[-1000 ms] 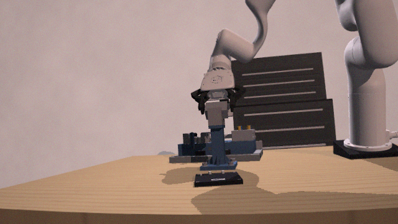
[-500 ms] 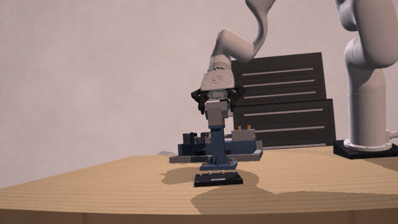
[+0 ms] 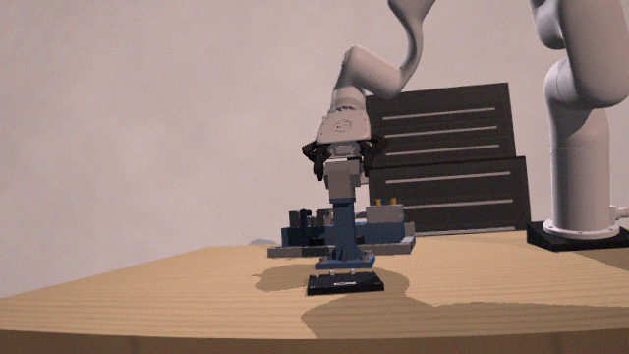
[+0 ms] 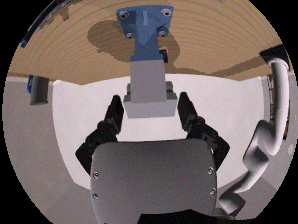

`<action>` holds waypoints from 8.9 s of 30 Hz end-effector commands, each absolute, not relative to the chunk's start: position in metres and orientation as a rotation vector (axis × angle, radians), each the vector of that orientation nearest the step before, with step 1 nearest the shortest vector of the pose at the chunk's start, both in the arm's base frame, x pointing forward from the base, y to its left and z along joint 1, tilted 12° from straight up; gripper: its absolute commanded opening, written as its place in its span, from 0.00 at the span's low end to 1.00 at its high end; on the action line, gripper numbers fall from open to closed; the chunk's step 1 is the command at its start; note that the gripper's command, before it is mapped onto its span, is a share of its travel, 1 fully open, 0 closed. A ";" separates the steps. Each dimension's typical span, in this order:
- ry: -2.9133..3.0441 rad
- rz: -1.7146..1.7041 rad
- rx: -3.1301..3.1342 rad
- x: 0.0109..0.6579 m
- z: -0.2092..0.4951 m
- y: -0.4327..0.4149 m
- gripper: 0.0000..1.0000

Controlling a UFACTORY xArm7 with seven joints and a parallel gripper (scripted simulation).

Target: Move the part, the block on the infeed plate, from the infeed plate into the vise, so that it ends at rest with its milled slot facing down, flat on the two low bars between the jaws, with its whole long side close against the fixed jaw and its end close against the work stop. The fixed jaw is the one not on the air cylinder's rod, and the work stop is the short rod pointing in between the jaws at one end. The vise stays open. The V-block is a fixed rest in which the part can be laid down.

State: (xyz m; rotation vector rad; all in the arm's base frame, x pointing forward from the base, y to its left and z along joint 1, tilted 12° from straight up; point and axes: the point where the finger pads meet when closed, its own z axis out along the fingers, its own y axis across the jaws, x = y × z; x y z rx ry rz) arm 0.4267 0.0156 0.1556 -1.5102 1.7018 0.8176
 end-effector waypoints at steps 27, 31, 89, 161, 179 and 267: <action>1.701 0.813 -1.511 0.426 0.153 0.016 0.89; 1.705 0.809 -1.515 0.426 0.153 0.016 0.89; 1.950 0.569 -1.732 0.427 0.156 0.018 0.89; 2.358 -0.018 -2.094 0.427 0.158 0.025 0.89; 2.436 -0.176 -2.163 0.428 0.158 0.027 0.89; 2.621 -0.698 -2.326 0.428 0.156 0.032 0.89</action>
